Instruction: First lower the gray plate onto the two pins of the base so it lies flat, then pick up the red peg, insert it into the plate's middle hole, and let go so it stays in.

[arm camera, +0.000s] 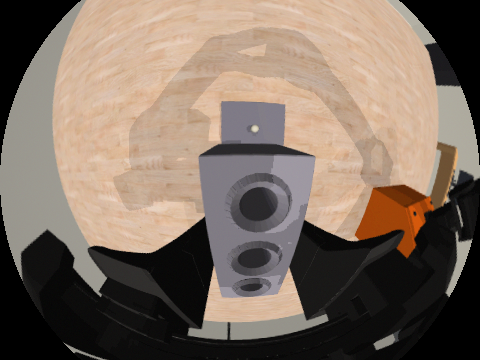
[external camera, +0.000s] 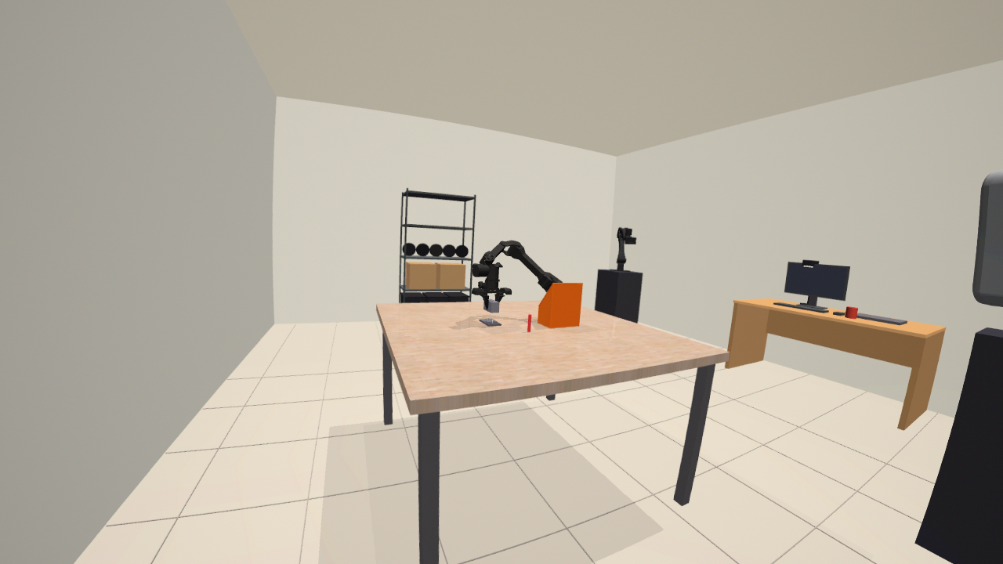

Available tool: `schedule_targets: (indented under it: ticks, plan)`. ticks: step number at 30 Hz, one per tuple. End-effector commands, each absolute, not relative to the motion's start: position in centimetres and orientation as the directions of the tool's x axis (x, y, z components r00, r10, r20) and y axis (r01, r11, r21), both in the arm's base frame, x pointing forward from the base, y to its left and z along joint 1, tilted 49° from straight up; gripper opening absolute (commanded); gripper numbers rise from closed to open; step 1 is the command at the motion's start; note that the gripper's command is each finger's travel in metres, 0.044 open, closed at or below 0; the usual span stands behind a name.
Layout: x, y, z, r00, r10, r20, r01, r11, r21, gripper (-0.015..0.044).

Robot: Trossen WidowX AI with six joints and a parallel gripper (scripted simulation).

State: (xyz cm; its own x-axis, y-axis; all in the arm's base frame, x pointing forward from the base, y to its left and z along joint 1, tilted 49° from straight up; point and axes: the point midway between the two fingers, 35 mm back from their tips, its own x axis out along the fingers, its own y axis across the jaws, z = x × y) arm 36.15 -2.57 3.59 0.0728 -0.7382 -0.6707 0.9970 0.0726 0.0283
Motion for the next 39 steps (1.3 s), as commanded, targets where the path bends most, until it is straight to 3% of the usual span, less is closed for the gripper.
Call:
schedule_targets:
  ticks: [1, 39]
  plan:
    - [35.8, -4.0, 4.2, 0.073, -0.746, -0.662, 0.997, 0.07, 0.03, 0.0]
    - [35.4, -6.6, 4.1, 0.07, -0.753, -0.654, 0.997, 0.061, 0.036, 0.0]
